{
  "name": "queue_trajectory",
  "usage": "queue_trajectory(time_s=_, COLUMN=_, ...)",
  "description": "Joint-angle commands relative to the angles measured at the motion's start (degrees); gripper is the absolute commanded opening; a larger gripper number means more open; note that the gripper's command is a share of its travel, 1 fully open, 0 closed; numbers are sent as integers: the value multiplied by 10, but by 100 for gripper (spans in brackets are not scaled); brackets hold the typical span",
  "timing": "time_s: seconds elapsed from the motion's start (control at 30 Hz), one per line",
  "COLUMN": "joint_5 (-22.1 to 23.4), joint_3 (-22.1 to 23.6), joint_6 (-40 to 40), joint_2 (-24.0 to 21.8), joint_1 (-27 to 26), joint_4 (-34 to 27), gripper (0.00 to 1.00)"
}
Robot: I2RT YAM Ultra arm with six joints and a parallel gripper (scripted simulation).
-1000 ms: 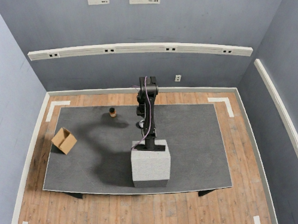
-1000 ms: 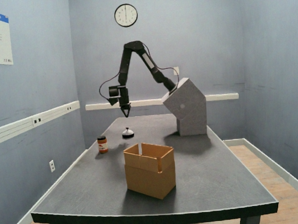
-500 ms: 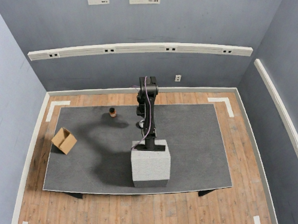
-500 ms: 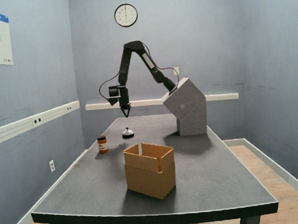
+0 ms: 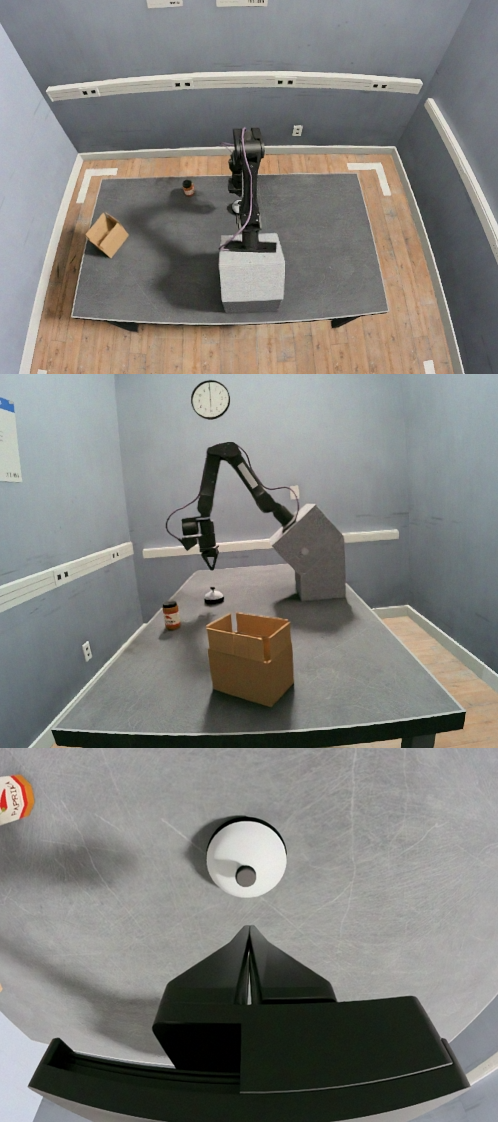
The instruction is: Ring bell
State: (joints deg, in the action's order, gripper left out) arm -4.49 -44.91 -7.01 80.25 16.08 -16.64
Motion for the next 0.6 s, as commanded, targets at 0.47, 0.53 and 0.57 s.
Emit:
queue_trajectory(time_s=0.47, joint_5=-5, joint_3=-9, joint_6=6, joint_2=9, joint_1=5, joint_4=15, gripper=0)
queue_trajectory(time_s=0.53, joint_5=-5, joint_3=-10, joint_6=6, joint_2=7, joint_1=5, joint_4=16, gripper=0)
queue_trajectory(time_s=0.57, joint_5=-5, joint_3=-10, joint_6=6, joint_2=7, joint_1=5, joint_4=16, gripper=0)
